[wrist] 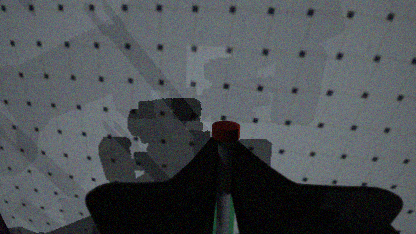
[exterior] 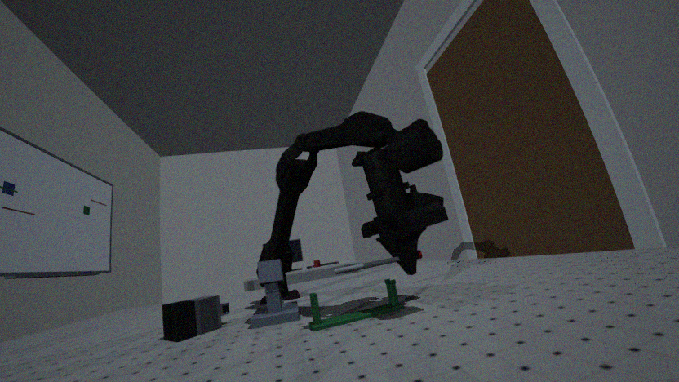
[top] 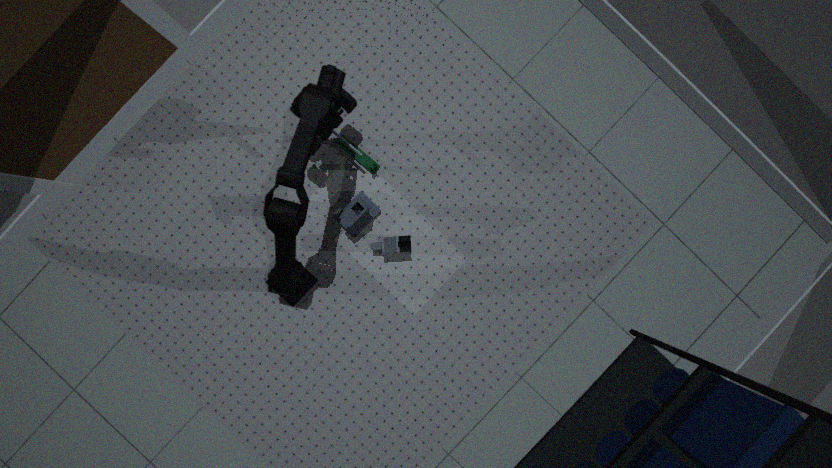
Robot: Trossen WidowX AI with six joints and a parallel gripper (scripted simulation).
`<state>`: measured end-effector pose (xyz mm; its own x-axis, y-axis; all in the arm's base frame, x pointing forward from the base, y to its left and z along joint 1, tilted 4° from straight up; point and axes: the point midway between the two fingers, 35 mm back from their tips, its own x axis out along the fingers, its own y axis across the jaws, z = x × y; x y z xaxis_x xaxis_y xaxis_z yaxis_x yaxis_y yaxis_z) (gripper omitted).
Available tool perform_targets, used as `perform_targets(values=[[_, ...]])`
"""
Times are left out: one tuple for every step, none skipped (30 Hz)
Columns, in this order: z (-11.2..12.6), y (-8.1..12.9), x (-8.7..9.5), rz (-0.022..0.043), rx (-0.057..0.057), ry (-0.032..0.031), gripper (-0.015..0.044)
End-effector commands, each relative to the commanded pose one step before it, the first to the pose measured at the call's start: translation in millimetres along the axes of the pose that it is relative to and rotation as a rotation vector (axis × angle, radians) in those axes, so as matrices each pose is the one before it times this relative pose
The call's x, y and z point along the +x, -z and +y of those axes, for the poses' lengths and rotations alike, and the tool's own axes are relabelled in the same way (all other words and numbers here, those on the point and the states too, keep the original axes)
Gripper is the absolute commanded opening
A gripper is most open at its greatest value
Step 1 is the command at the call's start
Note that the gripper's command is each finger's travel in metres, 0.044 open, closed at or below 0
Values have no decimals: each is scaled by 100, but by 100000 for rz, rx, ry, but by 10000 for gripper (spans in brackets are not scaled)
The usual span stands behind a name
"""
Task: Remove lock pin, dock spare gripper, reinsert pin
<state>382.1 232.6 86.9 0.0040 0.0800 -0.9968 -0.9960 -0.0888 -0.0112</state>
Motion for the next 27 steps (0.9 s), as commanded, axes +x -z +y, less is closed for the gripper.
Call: perform_targets(values=[[-41,94,673,30,-399,-52,0],[-8,19,152,0,-2,3,0],[-8,19,153,0,-2,3,0],[-8,19,152,0,-1,2,0],[-8,19,153,0,-1,2,0],[-8,19,151,0,-2,3,0],[-8,19,152,0,-2,3,0],[-8,19,151,-2,-2,6,0],[-7,19,152,-2,-2,6,0],[-8,19,150,-1,-2,5,0],[-7,19,151,-1,-2,5,0],[-7,19,148,-1,-2,4,0],[-5,15,116,-1,-1,3,0],[-3,9,70,0,-1,2,0],[-1,3,23,0,0,1,0],[0,0,0,0,0,0,0],[0,0,0,0,0,0,0],[0,0,0,0,0,0,0],[0,0,0,0,0,0,0],[0,0,0,0,0,0,0],[0,0,0,0,0,0,0],[0,0,0,0,0,0,0],[0,0,0,0,0,0,0],[0,0,0,0,0,0,0],[0,0,0,0,0,0,0],[0,0,0,0,0,0,0],[0,0,0,0,0,0,0]])
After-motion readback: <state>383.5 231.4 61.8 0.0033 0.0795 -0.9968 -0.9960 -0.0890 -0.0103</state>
